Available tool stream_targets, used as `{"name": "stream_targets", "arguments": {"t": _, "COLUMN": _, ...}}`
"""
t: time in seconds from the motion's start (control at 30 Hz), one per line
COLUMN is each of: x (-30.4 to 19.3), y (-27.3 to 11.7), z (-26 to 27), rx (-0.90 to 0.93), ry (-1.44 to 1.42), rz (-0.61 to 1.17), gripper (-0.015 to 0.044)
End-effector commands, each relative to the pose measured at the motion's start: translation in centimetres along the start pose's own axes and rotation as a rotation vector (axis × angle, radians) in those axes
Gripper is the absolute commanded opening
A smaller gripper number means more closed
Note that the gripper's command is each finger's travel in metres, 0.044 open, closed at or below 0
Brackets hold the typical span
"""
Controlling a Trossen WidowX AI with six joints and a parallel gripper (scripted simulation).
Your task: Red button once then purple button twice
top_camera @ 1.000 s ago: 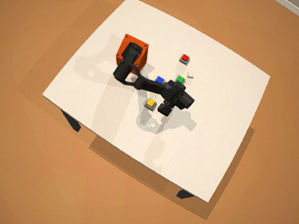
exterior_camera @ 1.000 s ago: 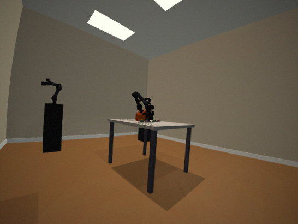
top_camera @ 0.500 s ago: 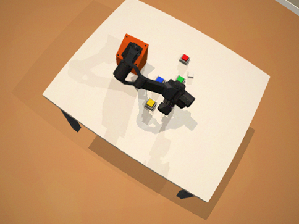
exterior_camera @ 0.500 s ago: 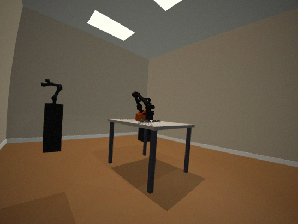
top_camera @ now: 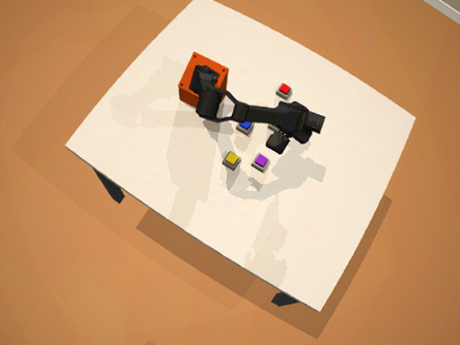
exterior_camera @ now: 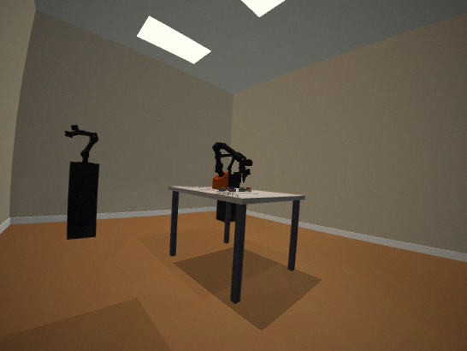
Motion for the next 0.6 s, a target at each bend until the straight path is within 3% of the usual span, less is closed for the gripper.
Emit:
{"name": "stream_targets", "arguments": {"t": 0.0, "x": -1.4, "y": -0.9, "z": 6.7, "rx": 0.017, "ry": -0.019, "rz": 0.022, "gripper": 0.0309}}
{"name": "stream_targets", "arguments": {"t": 0.13, "x": -4.0, "y": -1.9, "z": 12.8, "rx": 0.010, "ry": -0.019, "rz": 0.031, "gripper": 0.0400}}
{"name": "stream_targets", "arguments": {"t": 0.33, "x": -9.9, "y": -2.7, "z": 20.6, "rx": -0.043, "ry": -0.008, "rz": 0.026, "gripper": 0.0400}}
{"name": "stream_targets", "arguments": {"t": 0.57, "x": -10.8, "y": -2.7, "z": 21.3, "rx": -0.052, "ry": -0.006, "rz": 0.023, "gripper": 0.0400}}
Point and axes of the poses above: the point midway between the two fingers, 35 mm back from their tips, its own y axis out along the fingers, its own z axis across the jaws, x = y × z, the point moved 7 cm from there along -y, back along the fingers, and after that the axes turned 7 degrees about y, right-handed, at the moved point
